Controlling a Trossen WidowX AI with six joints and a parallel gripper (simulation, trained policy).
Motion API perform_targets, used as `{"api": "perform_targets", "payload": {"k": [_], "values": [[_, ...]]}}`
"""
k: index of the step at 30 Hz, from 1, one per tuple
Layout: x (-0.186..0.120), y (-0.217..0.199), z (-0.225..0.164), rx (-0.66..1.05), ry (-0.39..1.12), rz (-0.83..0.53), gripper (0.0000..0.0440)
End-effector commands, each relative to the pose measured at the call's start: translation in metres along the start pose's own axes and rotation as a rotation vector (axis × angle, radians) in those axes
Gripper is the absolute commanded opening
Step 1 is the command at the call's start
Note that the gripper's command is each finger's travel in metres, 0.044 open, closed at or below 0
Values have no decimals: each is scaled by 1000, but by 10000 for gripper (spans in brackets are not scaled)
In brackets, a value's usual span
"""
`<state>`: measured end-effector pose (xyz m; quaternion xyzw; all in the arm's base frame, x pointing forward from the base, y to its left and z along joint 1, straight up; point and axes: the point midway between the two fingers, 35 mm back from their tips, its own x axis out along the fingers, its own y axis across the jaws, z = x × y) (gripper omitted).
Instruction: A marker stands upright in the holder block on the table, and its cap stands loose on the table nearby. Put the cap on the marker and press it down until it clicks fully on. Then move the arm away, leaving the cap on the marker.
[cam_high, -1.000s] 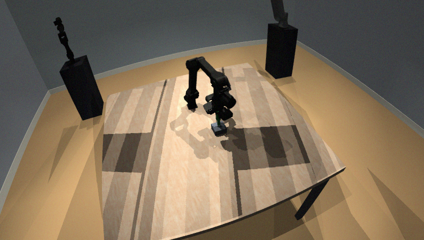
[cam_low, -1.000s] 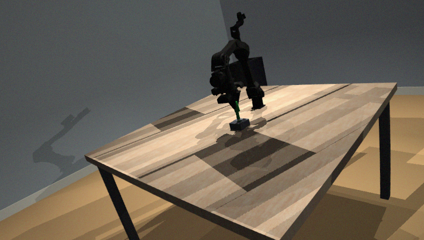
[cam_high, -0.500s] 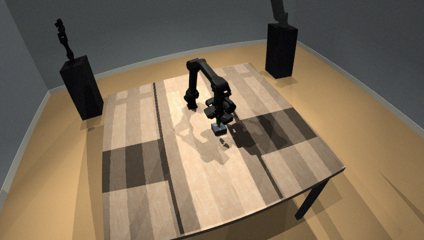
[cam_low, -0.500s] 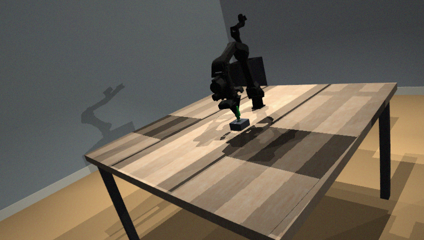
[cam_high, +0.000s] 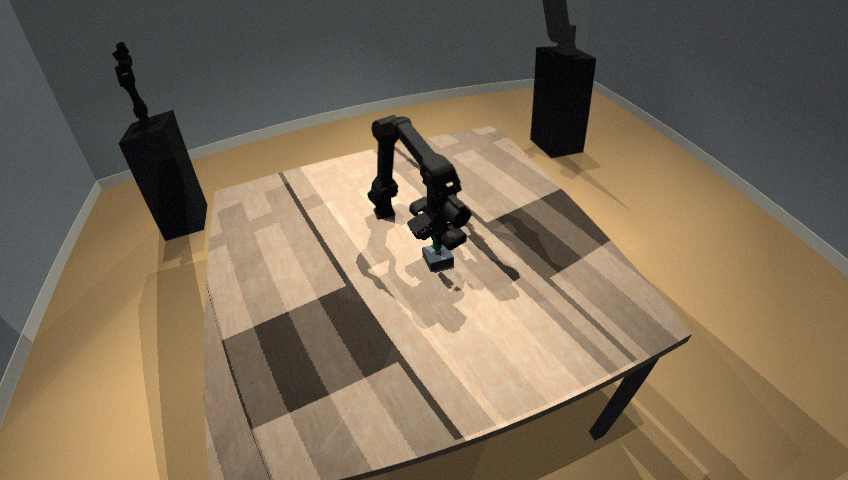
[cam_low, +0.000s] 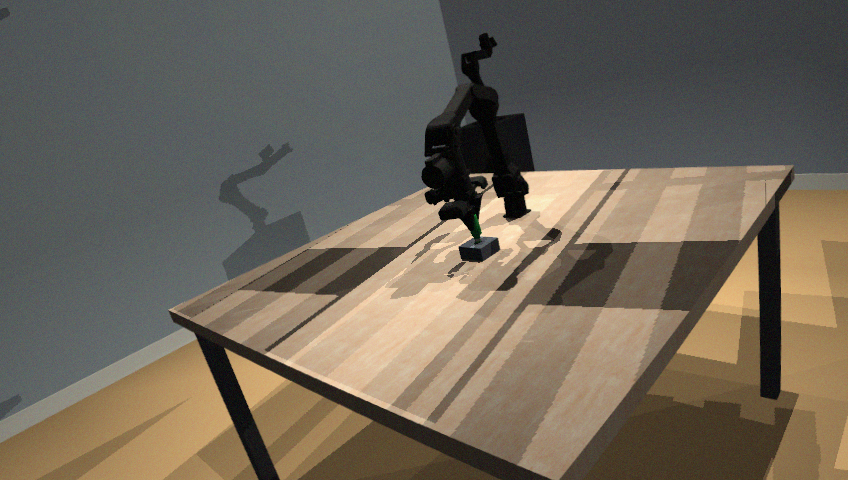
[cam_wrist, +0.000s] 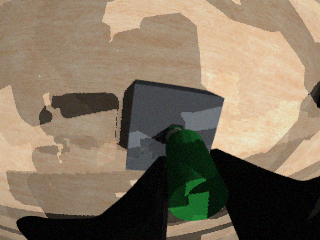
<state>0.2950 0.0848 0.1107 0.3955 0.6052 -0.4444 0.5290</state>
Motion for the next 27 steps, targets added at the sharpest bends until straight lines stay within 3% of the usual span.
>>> {"api": "perform_targets", "payload": {"k": [1,12,14,15,27], "values": [[19,-5,-4,-16,14,-51,5],[20,-4,-4,-24,14,-50,13],[22,-4,-4,-26,12,-53,65],[23,-6,-4,-28,14,-60,71],[31,-2,0,-85,-5,-33,87]]}}
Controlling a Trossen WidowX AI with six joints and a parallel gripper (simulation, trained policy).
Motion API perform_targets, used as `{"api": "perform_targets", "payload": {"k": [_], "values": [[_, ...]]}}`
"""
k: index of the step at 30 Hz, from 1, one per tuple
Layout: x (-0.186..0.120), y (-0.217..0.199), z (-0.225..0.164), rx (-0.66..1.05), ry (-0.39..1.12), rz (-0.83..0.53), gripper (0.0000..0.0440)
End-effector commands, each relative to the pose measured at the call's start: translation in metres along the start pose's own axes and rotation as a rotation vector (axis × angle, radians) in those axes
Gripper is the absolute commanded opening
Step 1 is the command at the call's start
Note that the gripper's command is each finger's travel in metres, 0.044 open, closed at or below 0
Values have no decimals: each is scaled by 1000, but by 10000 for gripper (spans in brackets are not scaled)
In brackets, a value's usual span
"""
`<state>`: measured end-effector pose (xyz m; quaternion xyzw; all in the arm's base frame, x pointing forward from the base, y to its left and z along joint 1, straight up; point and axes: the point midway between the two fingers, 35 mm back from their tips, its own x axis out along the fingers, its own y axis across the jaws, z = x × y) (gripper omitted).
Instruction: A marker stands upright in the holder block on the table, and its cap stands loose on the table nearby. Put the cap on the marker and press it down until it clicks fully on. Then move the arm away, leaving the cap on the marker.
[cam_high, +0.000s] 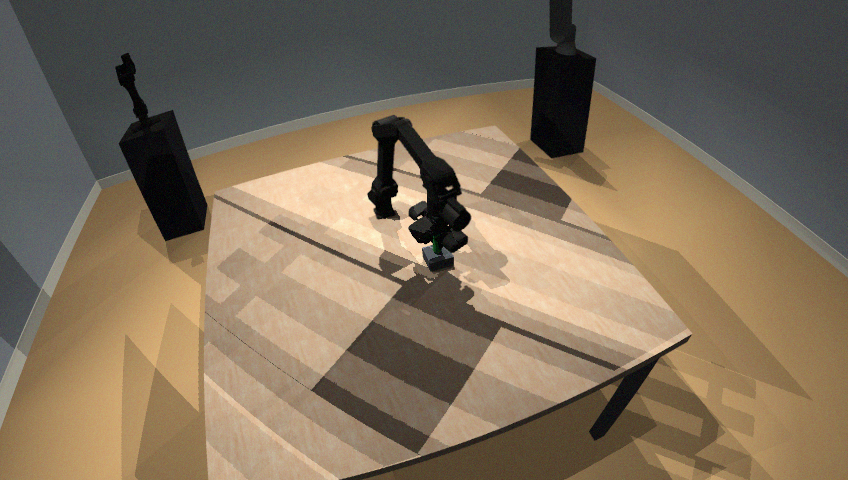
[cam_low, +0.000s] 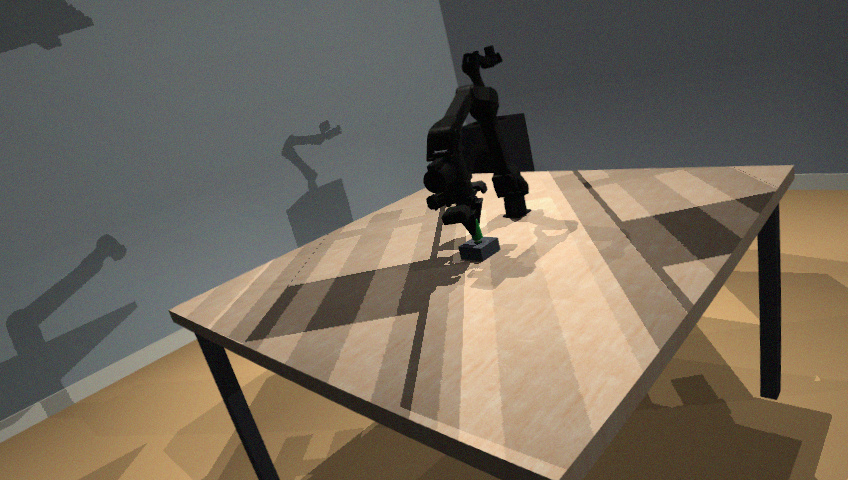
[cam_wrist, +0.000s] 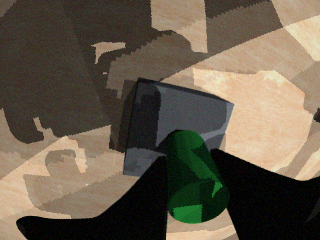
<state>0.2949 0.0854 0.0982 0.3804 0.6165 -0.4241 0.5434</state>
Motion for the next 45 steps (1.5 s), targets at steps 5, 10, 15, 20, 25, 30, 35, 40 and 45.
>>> {"api": "perform_targets", "payload": {"k": [5,10,15,20,25,30,35,40,45], "values": [[21,-2,1,-42,-8,-32,94],[23,0,3,-62,-15,-21,102],[24,1,5,-84,-25,-9,110],[25,3,7,-107,-36,4,118],[25,5,9,-128,-46,18,127],[24,6,10,-150,-52,32,136],[22,1,9,-165,-44,31,177],[17,-6,6,-178,-37,31,297],[13,-9,4,-195,-40,50,426]]}}
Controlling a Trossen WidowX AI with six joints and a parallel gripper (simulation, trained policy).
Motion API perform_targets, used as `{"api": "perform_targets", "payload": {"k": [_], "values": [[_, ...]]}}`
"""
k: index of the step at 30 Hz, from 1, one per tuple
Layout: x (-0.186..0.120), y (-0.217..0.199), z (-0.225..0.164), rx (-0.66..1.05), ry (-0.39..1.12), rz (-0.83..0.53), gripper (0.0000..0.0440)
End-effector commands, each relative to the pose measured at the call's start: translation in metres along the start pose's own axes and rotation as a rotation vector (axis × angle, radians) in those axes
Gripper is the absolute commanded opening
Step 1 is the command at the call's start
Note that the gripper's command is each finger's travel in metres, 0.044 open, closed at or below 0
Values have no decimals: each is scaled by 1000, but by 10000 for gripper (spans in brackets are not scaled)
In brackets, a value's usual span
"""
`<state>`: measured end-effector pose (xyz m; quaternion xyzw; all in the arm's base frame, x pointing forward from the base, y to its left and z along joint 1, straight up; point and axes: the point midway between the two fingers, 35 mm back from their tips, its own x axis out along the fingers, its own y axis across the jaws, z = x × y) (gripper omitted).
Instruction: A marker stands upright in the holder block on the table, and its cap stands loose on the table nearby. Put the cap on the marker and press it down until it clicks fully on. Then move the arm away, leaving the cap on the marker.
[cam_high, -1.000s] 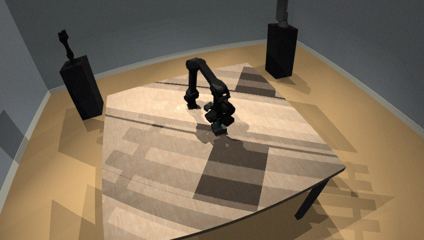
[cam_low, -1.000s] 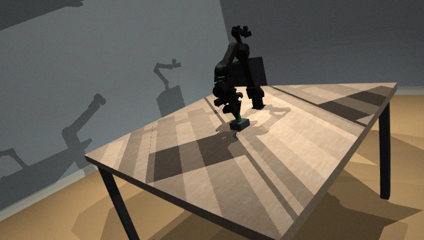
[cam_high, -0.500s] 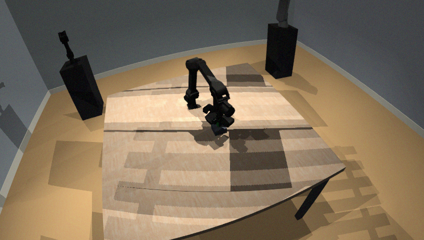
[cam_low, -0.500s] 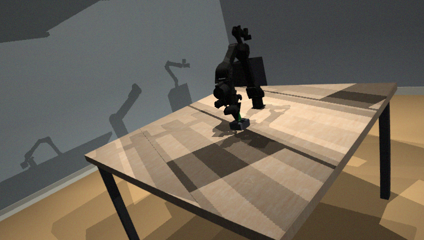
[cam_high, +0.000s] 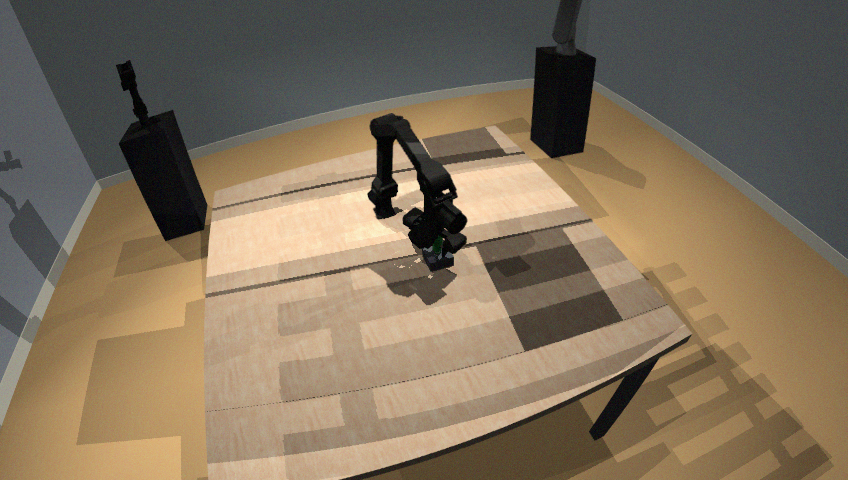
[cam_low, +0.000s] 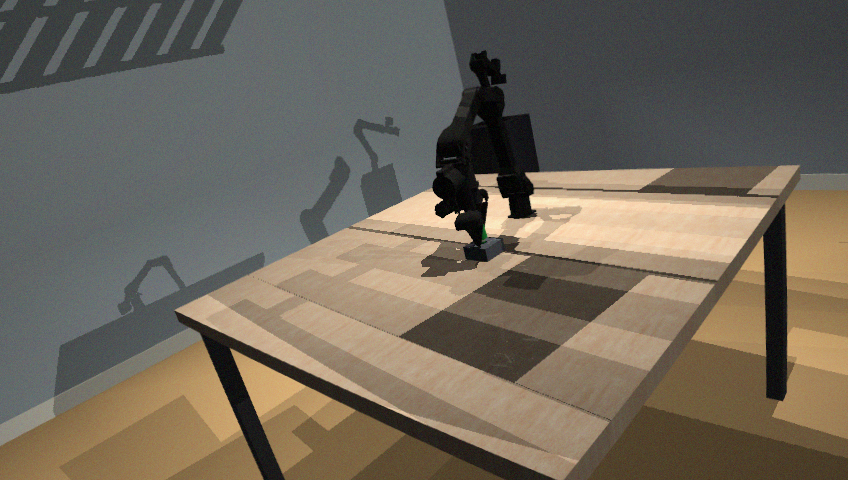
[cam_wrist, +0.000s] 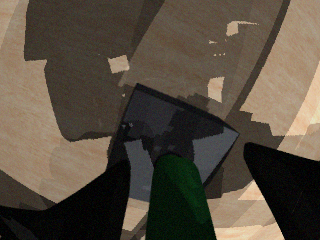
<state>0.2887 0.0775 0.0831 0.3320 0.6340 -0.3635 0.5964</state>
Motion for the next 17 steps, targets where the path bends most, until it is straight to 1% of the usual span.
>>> {"api": "perform_targets", "payload": {"k": [1,7,12,17], "values": [[-4,-1,-2,-14,-1,21,440],[-18,2,-3,-18,-11,71,440],[-38,4,-4,-21,-20,107,440],[-49,3,-4,-26,-24,125,440]]}}
